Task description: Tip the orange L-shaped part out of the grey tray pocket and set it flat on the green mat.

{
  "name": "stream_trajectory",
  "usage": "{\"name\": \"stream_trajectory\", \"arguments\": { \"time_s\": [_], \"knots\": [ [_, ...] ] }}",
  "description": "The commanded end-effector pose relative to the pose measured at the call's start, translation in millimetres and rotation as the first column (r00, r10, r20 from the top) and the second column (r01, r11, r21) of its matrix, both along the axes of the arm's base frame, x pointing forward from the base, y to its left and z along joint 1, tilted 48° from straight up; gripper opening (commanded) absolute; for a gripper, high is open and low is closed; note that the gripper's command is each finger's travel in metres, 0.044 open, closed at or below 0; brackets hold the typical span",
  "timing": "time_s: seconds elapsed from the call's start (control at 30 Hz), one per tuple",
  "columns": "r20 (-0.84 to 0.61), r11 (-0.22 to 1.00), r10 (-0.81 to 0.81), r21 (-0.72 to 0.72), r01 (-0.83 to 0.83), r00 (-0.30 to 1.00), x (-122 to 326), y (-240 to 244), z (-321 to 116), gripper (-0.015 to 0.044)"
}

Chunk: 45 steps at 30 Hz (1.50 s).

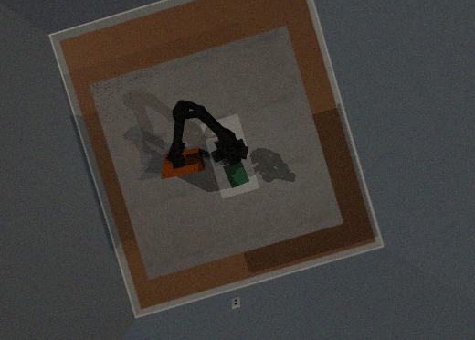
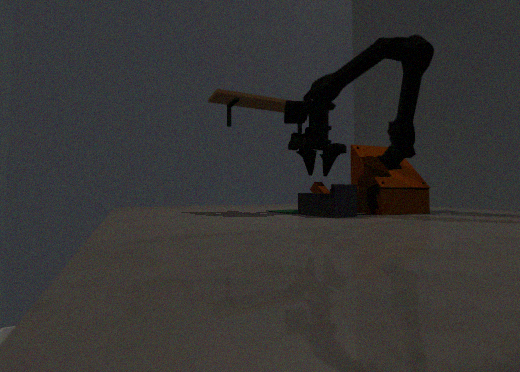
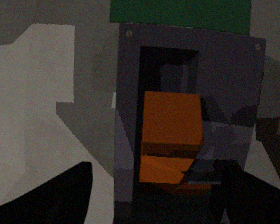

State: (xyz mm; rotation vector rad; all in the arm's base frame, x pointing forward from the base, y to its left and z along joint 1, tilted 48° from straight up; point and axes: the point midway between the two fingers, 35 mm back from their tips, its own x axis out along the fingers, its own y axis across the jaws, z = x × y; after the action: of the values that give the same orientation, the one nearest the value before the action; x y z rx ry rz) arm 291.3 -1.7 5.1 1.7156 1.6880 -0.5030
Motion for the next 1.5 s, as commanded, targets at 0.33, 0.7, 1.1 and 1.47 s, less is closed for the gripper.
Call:
{"name": "stream_trajectory", "arguments": {
  "time_s": [0.33,0.7,1.1,1.47],
  "knots": [
    [-0.021,1.000,0.000,0.014,0.000,1.000,-2,19,-19,0.0280],
    [-0.021,1.000,0.001,0.016,0.000,1.000,-2,33,-30,0.0280],
    [-0.021,1.000,0.001,0.017,-0.001,1.000,-2,37,-34,0.0280],
    [-0.005,1.000,0.003,0.006,-0.003,1.000,2,35,-31,0.0174]
  ]
}}
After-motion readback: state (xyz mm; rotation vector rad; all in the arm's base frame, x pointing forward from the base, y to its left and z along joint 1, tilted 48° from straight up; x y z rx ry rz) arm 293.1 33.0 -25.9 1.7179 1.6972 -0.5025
